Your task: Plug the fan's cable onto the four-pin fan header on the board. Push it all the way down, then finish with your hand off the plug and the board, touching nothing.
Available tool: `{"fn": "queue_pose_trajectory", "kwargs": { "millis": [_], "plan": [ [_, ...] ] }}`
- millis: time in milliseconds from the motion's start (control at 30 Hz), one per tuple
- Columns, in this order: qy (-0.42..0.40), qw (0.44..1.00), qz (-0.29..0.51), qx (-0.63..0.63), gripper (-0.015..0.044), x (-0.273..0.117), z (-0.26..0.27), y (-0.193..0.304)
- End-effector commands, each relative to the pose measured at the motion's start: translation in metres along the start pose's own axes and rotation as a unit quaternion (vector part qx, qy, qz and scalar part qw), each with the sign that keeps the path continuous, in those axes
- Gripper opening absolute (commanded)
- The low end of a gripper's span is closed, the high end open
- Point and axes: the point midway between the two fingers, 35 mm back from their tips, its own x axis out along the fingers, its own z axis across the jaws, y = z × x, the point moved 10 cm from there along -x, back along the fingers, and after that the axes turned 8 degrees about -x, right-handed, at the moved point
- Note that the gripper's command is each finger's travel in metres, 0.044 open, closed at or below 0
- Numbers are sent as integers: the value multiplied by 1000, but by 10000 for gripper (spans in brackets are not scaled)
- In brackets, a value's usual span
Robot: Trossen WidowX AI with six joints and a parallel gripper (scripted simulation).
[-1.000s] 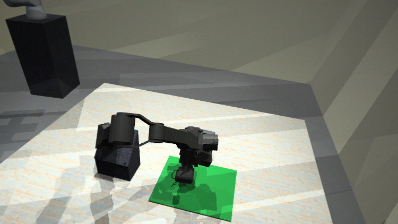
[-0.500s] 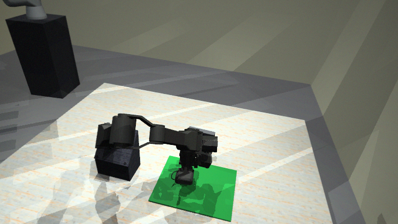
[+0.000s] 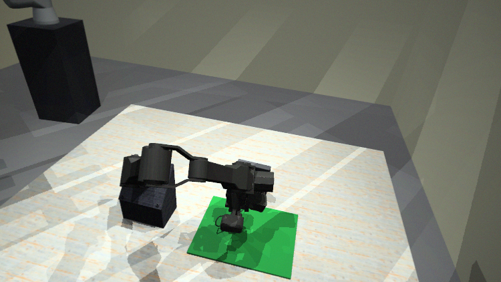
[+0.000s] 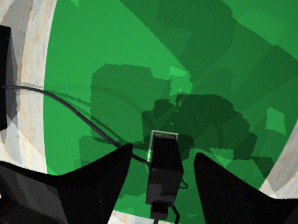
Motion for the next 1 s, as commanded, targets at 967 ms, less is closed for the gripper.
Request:
{"fn": "queue_pose_trajectory", "kwargs": {
  "millis": [967],
  "plan": [
    [0,1000,0,2,260,-56,-75,-96]
  ]
}}
